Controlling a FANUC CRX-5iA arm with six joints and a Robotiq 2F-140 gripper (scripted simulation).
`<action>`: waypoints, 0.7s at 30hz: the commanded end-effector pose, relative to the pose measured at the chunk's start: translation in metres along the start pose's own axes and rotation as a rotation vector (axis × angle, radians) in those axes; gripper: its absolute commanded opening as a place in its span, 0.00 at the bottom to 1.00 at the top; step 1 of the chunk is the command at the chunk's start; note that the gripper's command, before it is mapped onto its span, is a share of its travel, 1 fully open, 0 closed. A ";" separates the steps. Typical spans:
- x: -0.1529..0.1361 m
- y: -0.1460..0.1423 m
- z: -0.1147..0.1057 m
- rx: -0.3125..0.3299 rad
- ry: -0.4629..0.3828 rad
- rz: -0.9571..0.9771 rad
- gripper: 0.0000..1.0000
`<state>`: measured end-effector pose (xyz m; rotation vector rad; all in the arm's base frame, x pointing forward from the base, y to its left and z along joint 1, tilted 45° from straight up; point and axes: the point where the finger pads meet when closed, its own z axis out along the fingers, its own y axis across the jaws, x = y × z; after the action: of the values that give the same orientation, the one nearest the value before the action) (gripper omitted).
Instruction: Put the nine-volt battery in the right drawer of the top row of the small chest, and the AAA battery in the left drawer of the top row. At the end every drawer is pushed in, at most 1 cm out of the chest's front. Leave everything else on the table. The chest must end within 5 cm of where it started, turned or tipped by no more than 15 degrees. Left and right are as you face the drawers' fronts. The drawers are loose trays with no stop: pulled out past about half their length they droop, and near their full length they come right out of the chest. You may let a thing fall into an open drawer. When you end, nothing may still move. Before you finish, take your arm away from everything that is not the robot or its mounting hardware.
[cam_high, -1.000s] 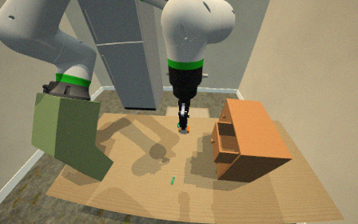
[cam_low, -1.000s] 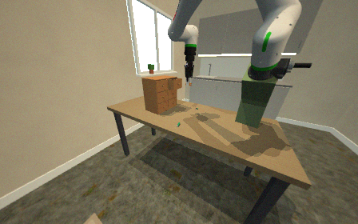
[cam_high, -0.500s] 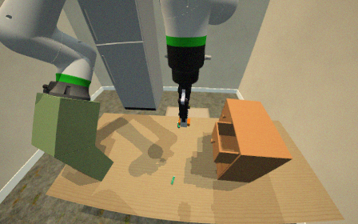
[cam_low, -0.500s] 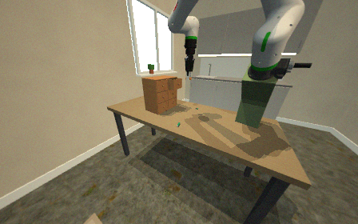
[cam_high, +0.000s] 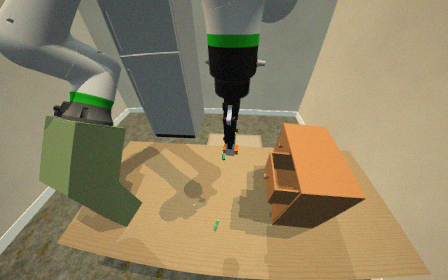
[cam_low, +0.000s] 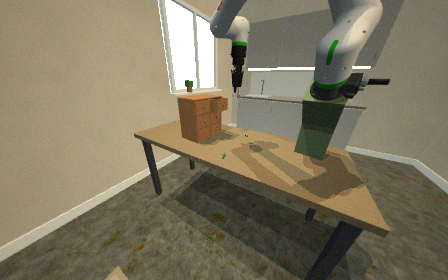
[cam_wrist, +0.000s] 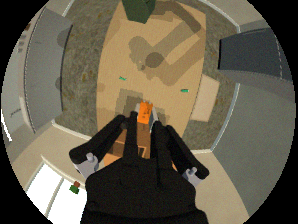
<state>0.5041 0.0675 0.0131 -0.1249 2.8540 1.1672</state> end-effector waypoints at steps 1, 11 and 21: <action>0.000 0.000 -0.001 0.000 0.000 0.000 0.14; 0.000 0.000 0.000 0.000 -0.020 0.000 0.14; 0.002 0.000 0.001 0.000 -0.133 0.000 0.14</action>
<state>0.5026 0.0678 0.0126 -0.0758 2.7858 1.1453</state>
